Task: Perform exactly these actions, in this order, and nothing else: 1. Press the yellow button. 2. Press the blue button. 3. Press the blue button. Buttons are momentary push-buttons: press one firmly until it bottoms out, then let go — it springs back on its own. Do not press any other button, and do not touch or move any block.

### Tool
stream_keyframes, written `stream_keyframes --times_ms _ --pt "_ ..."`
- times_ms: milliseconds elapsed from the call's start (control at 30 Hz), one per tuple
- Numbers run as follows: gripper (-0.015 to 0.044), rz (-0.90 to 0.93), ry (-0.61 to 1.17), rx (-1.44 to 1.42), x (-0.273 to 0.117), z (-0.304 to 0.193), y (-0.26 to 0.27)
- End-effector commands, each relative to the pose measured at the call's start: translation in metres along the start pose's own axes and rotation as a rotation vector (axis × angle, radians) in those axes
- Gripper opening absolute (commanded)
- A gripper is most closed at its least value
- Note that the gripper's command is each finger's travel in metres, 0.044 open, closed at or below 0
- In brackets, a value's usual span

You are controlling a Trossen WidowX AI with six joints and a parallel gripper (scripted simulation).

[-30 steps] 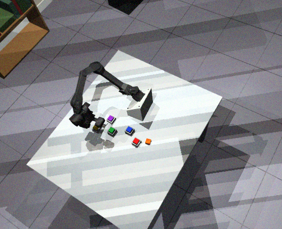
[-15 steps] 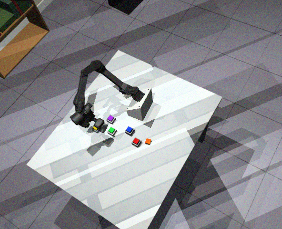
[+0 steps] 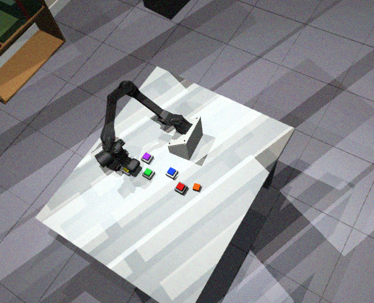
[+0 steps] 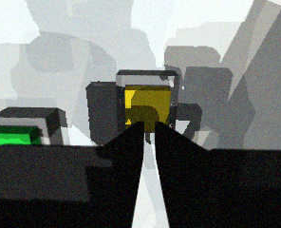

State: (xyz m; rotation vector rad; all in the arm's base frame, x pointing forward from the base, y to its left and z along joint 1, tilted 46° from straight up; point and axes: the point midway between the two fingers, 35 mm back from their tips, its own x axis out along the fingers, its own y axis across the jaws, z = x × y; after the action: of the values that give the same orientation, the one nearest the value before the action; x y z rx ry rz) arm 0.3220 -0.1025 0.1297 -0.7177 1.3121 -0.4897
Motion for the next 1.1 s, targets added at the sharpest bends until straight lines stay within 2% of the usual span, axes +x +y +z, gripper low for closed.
stream_keyframes --times_ms 0,1067 --pt "0.002 0.004 -0.002 -0.004 0.001 0.0 0.001" --pt "0.002 0.002 -0.002 -0.004 0.034 0.0 0.001"
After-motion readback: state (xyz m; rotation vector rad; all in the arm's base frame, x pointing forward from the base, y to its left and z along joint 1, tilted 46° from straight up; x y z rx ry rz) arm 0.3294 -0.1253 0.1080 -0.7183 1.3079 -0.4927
